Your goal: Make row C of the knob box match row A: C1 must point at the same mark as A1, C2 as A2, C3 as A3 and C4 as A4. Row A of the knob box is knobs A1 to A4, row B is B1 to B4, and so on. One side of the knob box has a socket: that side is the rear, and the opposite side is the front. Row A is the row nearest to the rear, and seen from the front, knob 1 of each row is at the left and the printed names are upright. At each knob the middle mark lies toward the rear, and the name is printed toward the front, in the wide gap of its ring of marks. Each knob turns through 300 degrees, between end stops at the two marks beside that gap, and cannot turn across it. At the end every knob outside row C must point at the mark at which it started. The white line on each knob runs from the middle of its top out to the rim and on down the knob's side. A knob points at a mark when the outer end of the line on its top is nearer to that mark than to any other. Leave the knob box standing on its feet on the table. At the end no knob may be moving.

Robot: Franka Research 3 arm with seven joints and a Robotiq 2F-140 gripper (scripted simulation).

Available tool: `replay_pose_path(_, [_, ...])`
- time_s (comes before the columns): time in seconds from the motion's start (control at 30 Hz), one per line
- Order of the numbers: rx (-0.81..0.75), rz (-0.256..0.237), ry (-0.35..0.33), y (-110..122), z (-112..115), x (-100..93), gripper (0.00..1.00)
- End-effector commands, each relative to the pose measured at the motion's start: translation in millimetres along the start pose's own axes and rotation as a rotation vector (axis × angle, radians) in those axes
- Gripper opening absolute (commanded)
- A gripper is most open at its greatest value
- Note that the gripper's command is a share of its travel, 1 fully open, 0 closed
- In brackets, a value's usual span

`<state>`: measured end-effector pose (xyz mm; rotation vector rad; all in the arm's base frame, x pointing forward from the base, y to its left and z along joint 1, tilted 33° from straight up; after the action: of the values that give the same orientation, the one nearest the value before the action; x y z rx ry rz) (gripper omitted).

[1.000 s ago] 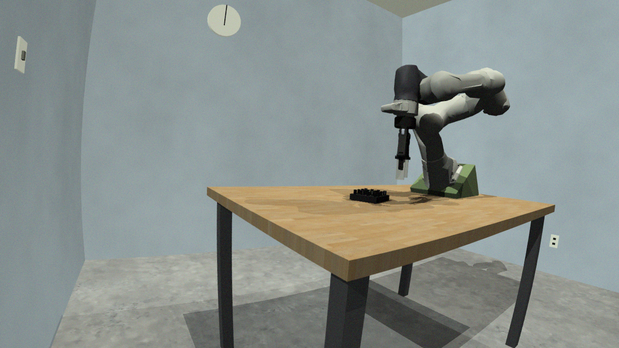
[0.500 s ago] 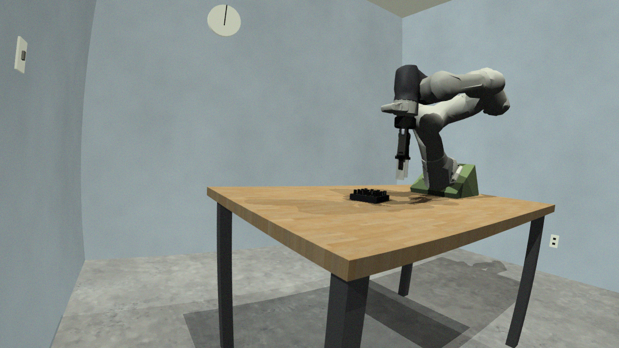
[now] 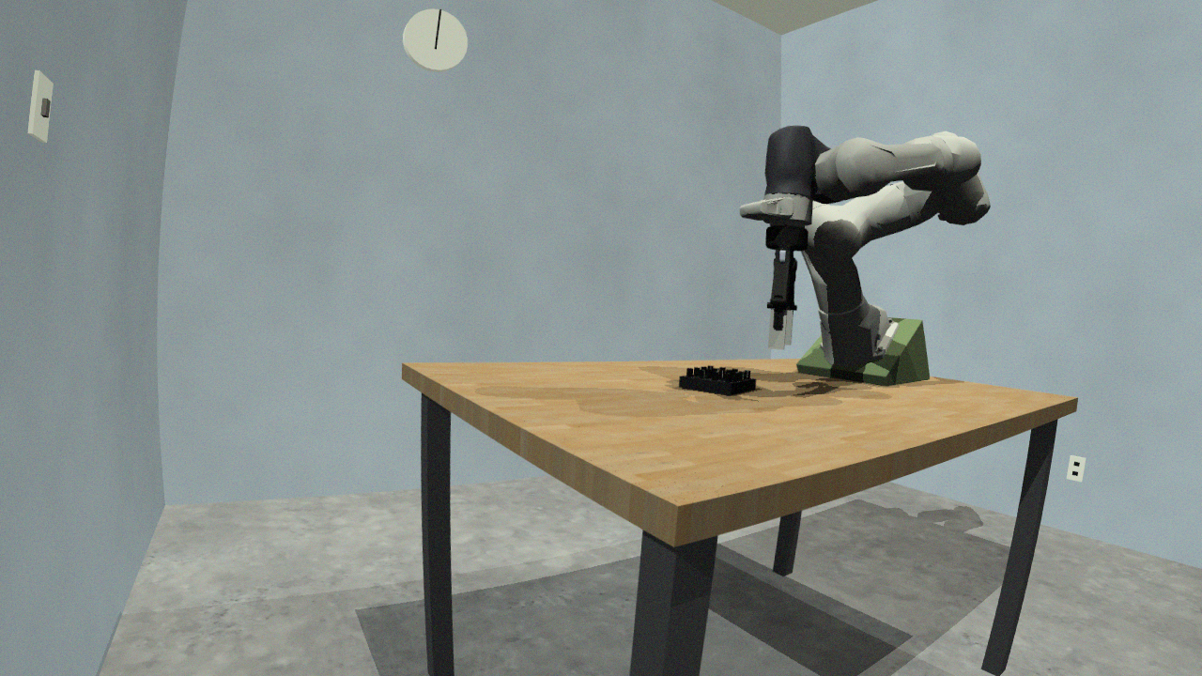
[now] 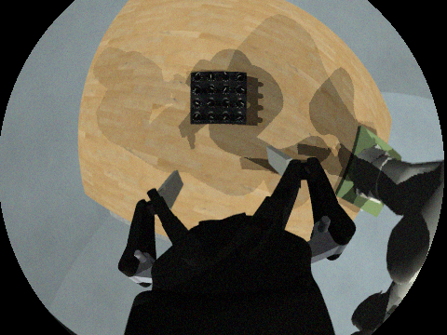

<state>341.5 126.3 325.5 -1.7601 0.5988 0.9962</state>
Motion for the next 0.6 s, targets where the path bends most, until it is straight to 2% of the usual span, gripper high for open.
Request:
replay_pose_path(0.0, [0.002, -0.001, -0.002, -0.8, 1.4, -0.1, 1.0])
replay_pose_path(0.1, [0.011, -0.001, -0.002, 0.1, -3.9, -0.8, 1.0])
replay_pose_path(0.17, [0.068, 0.002, -0.003, 7.2, -36.7, -5.4, 1.0])
replay_pose_path(0.23, [0.068, 0.002, -0.003, 7.2, -36.7, -5.4, 1.0])
replay_pose_path(0.27, [0.113, 0.003, -0.004, 15.0, -61.7, -9.1, 1.0])
replay_pose_path(0.47, [0.221, 0.0, -0.002, 41.1, -118.3, -18.8, 1.0])
replay_pose_path(0.53, [0.233, -0.001, -0.002, 44.4, -123.9, -19.9, 1.0])
replay_pose_path(0.57, [0.233, -0.001, -0.002, 44.4, -123.9, -19.9, 0.12])
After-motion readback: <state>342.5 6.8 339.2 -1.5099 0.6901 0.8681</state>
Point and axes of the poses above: the point where the finger pads meet when closed, its own x axis out along the fingers, its own y axis across the jaws, z = x × y, the point moved 5 cm from there along -x, back along the fingers, and after that the axes turned 10 degrees about x, right-handed, at the moved point
